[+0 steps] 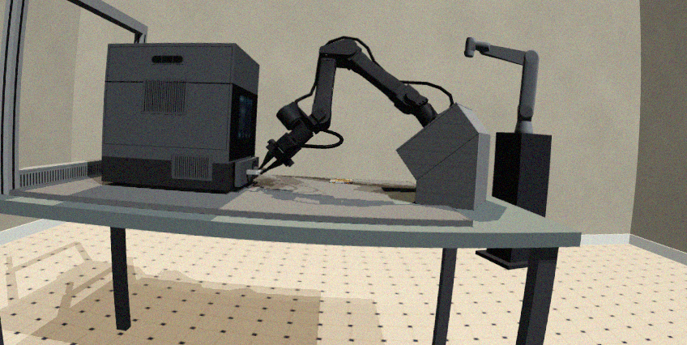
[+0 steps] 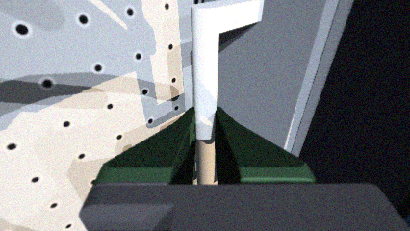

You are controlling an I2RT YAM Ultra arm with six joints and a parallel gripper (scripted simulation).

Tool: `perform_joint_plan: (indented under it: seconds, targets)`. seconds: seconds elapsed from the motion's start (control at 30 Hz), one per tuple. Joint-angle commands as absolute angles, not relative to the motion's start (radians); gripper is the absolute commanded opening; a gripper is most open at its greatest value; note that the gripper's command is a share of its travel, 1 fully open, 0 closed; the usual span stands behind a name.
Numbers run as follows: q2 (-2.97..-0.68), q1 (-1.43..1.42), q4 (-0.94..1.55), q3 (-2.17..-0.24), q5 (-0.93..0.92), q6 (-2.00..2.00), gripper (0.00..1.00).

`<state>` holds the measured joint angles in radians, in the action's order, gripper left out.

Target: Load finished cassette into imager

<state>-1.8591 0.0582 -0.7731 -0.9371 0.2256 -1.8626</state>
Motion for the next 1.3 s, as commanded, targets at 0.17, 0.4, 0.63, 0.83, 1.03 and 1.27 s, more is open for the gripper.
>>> perform_joint_plan:
  seconds: [0.17,0.4,0.63,0.83,1.03,1.27]
  targets:
    - [-1.773,0.028,-0.552,-1.001,0.283,-1.826,0.0]
    - [-1.759,0.026,-0.493,-0.958,0.294,-1.812,0.0]
    - [-1.748,0.026,-0.508,-0.93,0.294,-1.81,0.0]
    - [-1.737,0.027,-0.531,-0.894,0.294,-1.81,0.0]
    - [-1.725,0.027,-0.555,-0.857,0.293,-1.81,0.0]
    - [-1.716,0.028,-0.575,-0.827,0.293,-1.81,0.0]
